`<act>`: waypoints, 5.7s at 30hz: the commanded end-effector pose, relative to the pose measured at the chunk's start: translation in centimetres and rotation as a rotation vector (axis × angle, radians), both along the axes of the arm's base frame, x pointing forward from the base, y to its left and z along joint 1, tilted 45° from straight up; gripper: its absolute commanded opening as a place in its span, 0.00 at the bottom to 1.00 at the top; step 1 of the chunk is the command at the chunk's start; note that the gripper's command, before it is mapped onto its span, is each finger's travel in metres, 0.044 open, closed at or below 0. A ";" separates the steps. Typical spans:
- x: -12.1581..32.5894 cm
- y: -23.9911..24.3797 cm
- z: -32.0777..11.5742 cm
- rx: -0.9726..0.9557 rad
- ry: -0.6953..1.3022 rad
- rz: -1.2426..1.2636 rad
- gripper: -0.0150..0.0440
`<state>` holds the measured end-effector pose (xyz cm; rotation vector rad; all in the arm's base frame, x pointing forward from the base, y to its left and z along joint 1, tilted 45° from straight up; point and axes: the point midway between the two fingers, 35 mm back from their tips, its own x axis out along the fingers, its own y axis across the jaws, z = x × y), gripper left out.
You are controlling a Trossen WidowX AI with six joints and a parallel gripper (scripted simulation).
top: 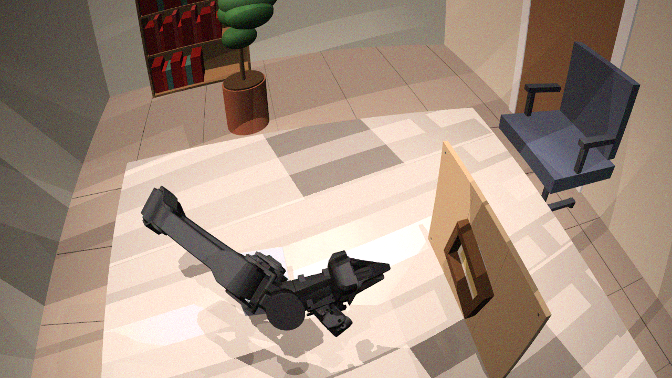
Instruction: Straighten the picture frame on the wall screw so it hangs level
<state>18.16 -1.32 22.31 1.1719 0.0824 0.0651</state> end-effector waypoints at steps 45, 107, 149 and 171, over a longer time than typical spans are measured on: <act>6.1 -2.2 -2.6 -0.113 -0.049 -0.071 0.69; 16.5 -2.4 -1.9 -0.111 -0.054 -0.072 0.69; 18.2 -2.3 -2.0 -0.111 -0.055 -0.072 0.69; 18.2 -2.4 -2.0 -0.111 -0.055 -0.072 0.25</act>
